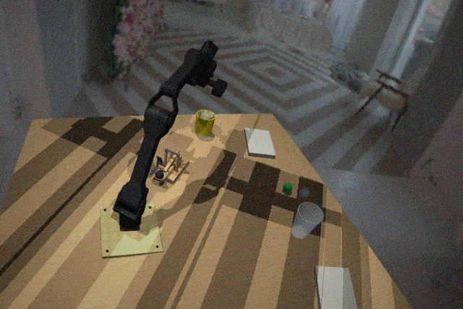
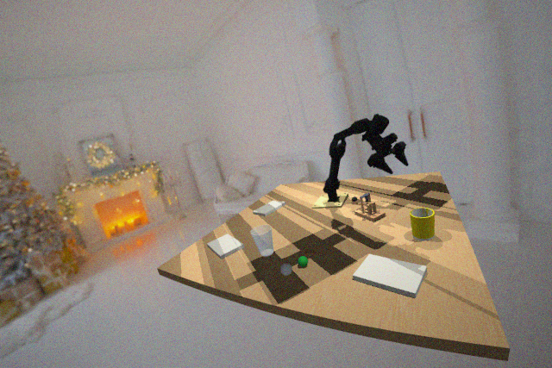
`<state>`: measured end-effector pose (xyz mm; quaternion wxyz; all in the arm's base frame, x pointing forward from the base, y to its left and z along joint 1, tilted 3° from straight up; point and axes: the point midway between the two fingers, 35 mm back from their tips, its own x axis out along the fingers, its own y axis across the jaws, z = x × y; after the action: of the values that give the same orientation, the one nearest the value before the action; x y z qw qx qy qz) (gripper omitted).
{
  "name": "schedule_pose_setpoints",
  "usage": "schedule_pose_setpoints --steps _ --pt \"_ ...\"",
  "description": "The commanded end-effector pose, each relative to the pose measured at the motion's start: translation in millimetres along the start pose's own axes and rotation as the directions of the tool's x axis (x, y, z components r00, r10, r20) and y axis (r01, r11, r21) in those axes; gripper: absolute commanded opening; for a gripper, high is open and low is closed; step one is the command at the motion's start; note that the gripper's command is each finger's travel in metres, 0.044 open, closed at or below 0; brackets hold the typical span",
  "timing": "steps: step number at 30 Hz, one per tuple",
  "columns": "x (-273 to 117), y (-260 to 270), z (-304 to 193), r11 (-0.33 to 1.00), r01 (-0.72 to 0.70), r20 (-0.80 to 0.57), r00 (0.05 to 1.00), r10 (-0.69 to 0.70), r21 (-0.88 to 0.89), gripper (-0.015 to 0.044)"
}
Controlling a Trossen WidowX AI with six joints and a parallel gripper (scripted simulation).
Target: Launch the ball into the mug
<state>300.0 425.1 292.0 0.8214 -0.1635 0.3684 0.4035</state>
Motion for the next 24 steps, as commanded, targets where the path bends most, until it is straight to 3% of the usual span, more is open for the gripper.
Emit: schedule_pose_setpoints --steps 1,6,22,24 --pt "1.3 0.6 1.4 1.000 -0.005 0.004 1.000 0.005 -0.004 0.0440" --pt "1.3 0.6 1.4 1.000 -0.005 0.004 1.000 0.005 -0.004 0.0440" --pt "1.3 0.6 1.4 1.000 -0.005 0.004 1.000 0.005 -0.004 0.0020" --pt "1.3 0.6 1.4 1.000 -0.005 0.004 1.000 0.005 -0.004 0.0000"
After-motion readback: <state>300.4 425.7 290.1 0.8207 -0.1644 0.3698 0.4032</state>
